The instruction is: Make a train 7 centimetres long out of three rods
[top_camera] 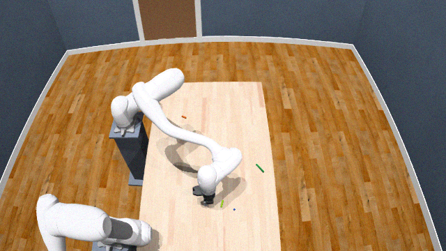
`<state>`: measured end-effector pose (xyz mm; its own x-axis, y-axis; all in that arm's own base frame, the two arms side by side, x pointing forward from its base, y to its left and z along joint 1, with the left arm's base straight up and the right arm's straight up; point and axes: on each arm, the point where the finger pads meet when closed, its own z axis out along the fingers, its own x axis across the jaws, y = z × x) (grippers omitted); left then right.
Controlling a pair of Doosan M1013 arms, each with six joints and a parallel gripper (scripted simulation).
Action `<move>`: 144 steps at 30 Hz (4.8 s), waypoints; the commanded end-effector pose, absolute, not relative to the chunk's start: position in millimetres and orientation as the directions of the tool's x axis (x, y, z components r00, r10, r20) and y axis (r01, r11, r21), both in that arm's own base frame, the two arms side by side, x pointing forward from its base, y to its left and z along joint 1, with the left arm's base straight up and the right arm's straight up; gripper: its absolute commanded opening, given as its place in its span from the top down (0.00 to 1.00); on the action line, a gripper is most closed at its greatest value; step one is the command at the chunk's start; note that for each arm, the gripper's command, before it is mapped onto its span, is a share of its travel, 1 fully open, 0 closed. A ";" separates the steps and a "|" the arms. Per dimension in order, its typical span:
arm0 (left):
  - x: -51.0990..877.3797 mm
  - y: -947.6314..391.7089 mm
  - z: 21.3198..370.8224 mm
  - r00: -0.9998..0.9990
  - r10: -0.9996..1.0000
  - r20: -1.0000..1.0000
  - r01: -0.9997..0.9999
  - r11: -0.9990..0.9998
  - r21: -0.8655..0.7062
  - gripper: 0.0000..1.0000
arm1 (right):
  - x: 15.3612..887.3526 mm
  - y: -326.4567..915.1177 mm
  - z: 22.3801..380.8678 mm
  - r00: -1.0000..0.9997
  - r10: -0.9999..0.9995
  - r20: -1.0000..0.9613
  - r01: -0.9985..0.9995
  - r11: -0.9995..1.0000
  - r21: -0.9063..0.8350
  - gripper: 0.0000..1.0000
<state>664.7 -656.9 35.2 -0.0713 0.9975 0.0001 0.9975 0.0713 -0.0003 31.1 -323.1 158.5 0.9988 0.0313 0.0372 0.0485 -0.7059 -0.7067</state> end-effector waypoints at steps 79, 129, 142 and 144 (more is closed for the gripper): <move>665.1 -657.1 21.9 -0.071 0.997 -0.001 0.997 0.071 0.001 0.76 | 31.1 -323.3 158.8 0.999 0.031 0.038 0.049 -0.706 -0.706 0.00; 665.1 -657.1 115.6 -0.071 0.997 -0.001 0.997 0.071 0.001 0.76 | 31.1 -323.3 158.8 0.999 0.031 0.038 0.049 -0.706 -0.706 0.00; 665.1 -657.1 121.9 -0.071 0.997 -0.001 0.997 0.071 0.001 0.76 | 31.1 -323.3 158.8 0.999 0.031 0.038 0.049 -0.706 -0.706 0.00; 665.1 -654.6 122.5 -0.072 0.997 -0.001 0.997 0.072 0.001 0.76 | 31.1 -323.3 158.8 0.999 0.031 0.038 0.049 -0.706 -0.706 0.00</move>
<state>664.7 -656.9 120.5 -0.0714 0.9975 0.0000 0.9975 0.0714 -0.0003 31.1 -323.1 158.5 0.9988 0.0313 0.0372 0.0485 -0.7059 -0.7067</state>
